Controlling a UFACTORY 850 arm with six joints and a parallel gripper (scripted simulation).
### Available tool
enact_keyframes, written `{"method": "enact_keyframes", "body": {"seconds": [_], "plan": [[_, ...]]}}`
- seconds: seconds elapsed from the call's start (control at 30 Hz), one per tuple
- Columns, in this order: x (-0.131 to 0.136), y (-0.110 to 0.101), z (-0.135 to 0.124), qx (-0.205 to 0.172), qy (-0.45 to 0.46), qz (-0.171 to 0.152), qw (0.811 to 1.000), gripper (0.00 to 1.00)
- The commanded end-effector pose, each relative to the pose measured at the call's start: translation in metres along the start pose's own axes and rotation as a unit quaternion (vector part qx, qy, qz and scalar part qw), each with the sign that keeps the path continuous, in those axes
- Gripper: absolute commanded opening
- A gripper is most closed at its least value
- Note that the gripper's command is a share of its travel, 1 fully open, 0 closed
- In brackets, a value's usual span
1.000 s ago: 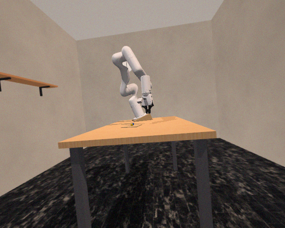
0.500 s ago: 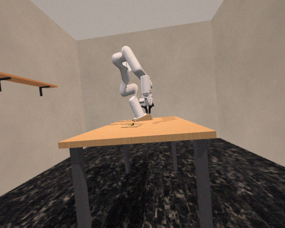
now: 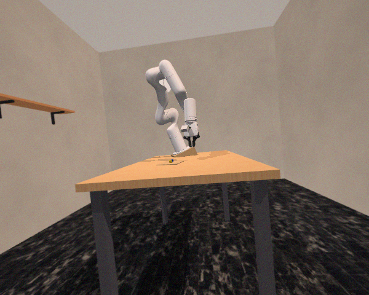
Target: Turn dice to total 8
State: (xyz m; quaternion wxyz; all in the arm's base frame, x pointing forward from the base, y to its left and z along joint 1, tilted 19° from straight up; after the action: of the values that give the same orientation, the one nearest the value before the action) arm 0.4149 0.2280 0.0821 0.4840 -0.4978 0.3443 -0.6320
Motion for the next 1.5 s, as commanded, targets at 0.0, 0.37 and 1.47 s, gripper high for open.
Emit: {"method": "enact_keyframes", "body": {"seconds": [0.0, 0.37, 1.47], "plan": [[0.001, 0.0, -0.003, 0.073, 0.003, -0.005, 0.997, 0.11], [0.0, 0.0, -0.009, 0.206, 0.003, -0.011, 0.979, 0.11], [-0.001, 0.02, -0.019, 0.37, 0.004, -0.018, 0.929, 0.11]]}}
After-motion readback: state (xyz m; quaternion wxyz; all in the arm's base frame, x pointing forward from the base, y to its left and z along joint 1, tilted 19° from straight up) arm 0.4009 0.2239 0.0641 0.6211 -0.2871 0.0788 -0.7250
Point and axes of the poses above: the point where the finger pads meet when closed, its own y axis out along the fingers, its own x axis across the jaws, z = x × y, the point moved 1 cm from there along -y, back along the fingers, and after that the axes turned 3 degrees about -y, right-handed, at the moved point
